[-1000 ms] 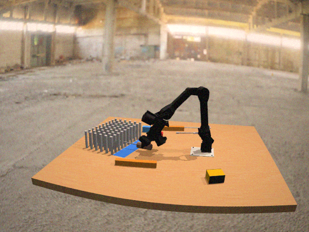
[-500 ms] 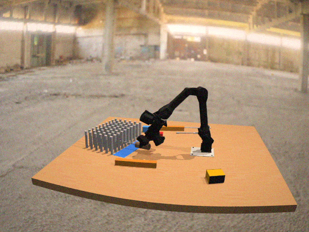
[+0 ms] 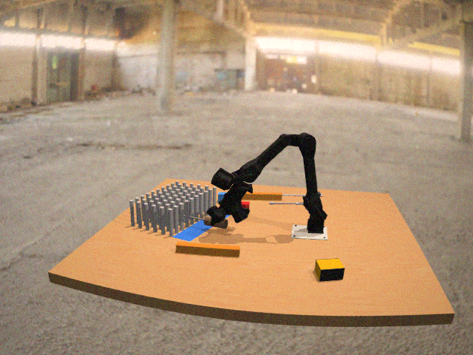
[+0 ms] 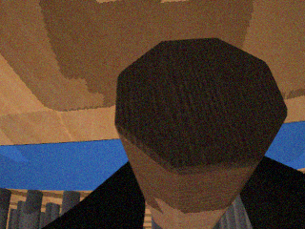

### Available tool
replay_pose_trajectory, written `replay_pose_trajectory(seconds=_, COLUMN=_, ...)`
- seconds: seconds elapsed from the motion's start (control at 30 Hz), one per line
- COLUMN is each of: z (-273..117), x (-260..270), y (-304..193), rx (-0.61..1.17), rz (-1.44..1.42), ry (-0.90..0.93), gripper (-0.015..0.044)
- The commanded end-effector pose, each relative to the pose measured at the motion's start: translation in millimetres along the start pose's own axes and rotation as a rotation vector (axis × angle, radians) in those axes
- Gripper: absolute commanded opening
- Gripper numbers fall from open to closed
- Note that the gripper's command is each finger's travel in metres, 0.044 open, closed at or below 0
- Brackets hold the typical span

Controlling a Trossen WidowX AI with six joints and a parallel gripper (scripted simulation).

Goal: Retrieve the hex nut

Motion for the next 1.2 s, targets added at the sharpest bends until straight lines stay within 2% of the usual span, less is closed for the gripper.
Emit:
replay_pose_trajectory(seconds=0.0, z=0.5, x=-0.4, y=-7.9, rx=0.014, rz=-0.001, ry=-0.005, gripper=0.0000)
replay_pose_trajectory(seconds=1.17, z=12.7, x=4.0, y=-22.1, rx=0.016, rz=-0.002, ry=-0.005, gripper=0.0000)
Point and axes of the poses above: the point midway between the two fingers, 35 mm back from their tips, its own z axis out along the fingers, its own x axis across the jaws, y = z × x, the point moved 3 cm from there along -z, back along the fingers, and after that the axes turned 10 degrees about -z, right-handed, at the moved point
